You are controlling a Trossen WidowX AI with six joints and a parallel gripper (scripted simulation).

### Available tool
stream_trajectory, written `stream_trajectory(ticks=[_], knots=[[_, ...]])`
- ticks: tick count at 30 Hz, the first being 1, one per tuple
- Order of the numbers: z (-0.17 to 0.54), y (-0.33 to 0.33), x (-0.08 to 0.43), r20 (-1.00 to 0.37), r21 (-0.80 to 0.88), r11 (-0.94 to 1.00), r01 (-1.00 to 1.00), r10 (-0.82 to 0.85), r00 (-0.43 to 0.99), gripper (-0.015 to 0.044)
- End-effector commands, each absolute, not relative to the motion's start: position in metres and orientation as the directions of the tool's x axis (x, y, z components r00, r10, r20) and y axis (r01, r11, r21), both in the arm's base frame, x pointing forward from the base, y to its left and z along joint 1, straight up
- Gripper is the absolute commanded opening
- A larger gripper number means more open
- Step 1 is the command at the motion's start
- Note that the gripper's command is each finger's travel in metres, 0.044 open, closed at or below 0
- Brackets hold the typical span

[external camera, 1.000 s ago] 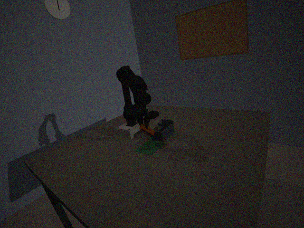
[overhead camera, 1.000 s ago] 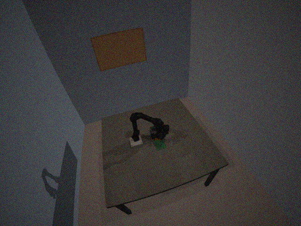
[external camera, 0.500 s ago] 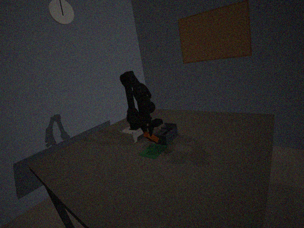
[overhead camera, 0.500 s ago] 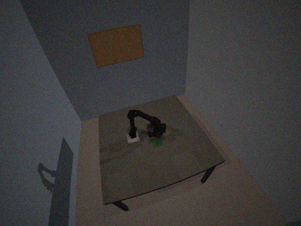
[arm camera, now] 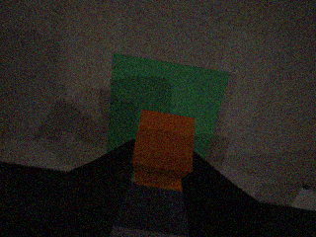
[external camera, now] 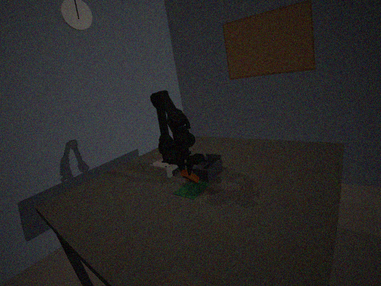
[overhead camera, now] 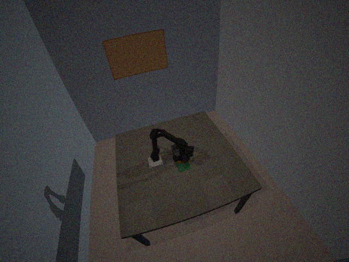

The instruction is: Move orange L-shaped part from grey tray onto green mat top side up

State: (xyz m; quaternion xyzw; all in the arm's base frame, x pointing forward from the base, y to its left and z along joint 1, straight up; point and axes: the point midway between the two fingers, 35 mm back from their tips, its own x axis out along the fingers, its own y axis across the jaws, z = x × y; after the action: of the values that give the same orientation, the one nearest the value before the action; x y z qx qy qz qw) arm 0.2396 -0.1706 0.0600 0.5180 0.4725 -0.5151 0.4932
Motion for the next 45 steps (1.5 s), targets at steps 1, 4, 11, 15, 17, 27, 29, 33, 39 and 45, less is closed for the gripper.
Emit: stream_trajectory(ticks=[1,4,11,15,17,27,29,33,39,45], knots=[[0.052,-0.170,0.239,-1.000,0.021,-0.064,0.998,-0.013,0.020,0.0000],[0.047,-0.170,0.239,-1.000,0.021,-0.064,0.998,-0.013,0.020,0.0000],[0.045,-0.170,0.239,-1.000,0.021,-0.064,0.998,-0.013,0.020,0.0000],[0.045,-0.170,0.239,-1.000,0.021,-0.064,0.998,-0.013,0.020,0.0000],[0.045,-0.170,0.239,-1.000,0.021,-0.064,0.998,-0.013,0.020,0.0000],[0.045,-0.170,0.238,-1.000,0.018,-0.067,0.998,-0.014,0.017,0.0053],[0.045,-0.170,0.238,-1.000,0.018,-0.067,0.998,-0.014,0.017,0.0105],[0.045,-0.170,0.238,-1.000,0.018,-0.067,0.998,-0.014,0.017,0.0210],[0.079,-0.172,0.241,-1.000,0.019,-0.066,0.998,-0.014,0.018,0.0368],[0.135,-0.169,0.237,-1.000,0.021,-0.064,0.998,-0.013,0.020,0.0400]])
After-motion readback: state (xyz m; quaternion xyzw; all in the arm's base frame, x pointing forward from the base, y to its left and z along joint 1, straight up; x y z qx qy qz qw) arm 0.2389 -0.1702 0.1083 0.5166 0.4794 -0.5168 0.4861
